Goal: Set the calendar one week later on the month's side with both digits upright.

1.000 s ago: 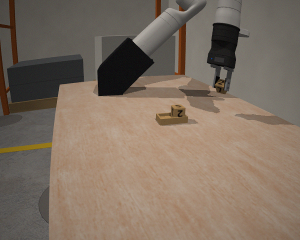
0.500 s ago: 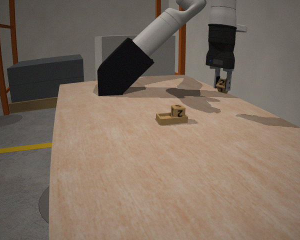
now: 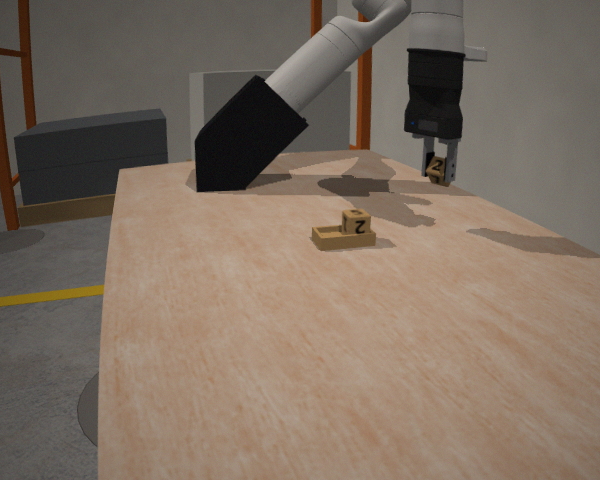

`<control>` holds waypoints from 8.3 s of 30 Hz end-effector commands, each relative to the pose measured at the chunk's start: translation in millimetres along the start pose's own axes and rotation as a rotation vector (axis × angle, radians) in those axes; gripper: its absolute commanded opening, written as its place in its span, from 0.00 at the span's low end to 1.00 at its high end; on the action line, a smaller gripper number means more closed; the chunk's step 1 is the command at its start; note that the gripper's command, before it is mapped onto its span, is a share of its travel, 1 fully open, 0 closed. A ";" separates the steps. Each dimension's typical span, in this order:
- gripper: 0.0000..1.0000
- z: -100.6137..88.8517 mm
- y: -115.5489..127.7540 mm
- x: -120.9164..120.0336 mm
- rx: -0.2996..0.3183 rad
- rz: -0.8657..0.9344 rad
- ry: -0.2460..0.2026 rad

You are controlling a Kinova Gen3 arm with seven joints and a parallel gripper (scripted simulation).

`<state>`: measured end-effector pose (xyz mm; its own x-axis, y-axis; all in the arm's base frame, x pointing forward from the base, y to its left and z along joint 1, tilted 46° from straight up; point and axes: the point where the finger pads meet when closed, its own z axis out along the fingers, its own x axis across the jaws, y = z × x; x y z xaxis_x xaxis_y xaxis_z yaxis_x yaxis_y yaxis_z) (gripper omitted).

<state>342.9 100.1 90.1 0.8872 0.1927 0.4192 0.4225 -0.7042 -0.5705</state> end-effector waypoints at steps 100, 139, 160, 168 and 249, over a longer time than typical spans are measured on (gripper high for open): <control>0.57 3.3 9.4 -0.7 0.786 0.011 0.004; 0.57 42.6 9.2 -0.4 0.786 0.011 0.005; 0.57 65.5 9.0 -0.2 0.786 0.011 0.005; 0.57 67.2 9.0 -0.2 0.786 0.011 0.005; 0.57 78.8 8.9 -0.1 0.786 0.011 0.005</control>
<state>357.9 145.1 31.6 0.8963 0.1868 0.4021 0.4114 -0.0125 -0.9114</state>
